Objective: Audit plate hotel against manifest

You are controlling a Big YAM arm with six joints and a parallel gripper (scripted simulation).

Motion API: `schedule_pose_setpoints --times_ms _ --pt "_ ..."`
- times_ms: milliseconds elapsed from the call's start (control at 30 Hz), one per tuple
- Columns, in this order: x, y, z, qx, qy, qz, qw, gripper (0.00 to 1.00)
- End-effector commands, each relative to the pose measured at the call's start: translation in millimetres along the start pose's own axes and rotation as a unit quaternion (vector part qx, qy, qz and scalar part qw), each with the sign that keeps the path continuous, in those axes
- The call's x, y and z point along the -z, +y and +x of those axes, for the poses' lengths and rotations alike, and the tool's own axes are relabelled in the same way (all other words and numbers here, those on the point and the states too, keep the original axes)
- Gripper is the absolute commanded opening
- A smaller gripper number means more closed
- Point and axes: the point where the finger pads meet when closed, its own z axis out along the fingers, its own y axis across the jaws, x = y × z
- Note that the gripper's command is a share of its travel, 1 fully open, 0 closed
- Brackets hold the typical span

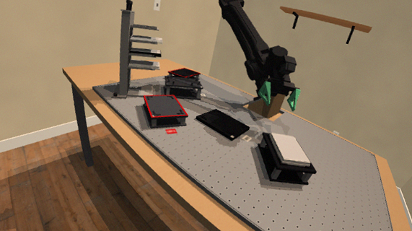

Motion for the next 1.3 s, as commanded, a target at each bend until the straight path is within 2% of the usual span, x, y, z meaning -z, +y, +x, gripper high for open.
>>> schedule_pose_setpoints --times_ms 0,233,267,300,600,667,700,767,1267 --pt "-2.3 -5 -22 -0.007 -0.021 0.005 1.000 1.00" --pt "-2.3 -5 -22 -0.007 -0.021 0.005 1.000 1.00" --pt "-2.9 -4 -7 -0.003 -0.011 0.004 1.000 1.00" --pt "-3.2 -4 -3 -0.002 -0.009 0.004 1.000 1.00" --pt "-10.6 -4 11 -0.001 -0.009 0.004 1.000 1.00" --pt "-10.6 -4 11 -0.001 -0.009 0.004 1.000 1.00" --pt "-14.7 -6 1 -0.005 -0.017 0.007 1.000 1.00" --pt "-13.0 -4 15 -0.001 -0.008 0.004 1.000 1.00" --pt "-23.2 -4 36 0.000 -0.007 0.004 1.000 1.00"
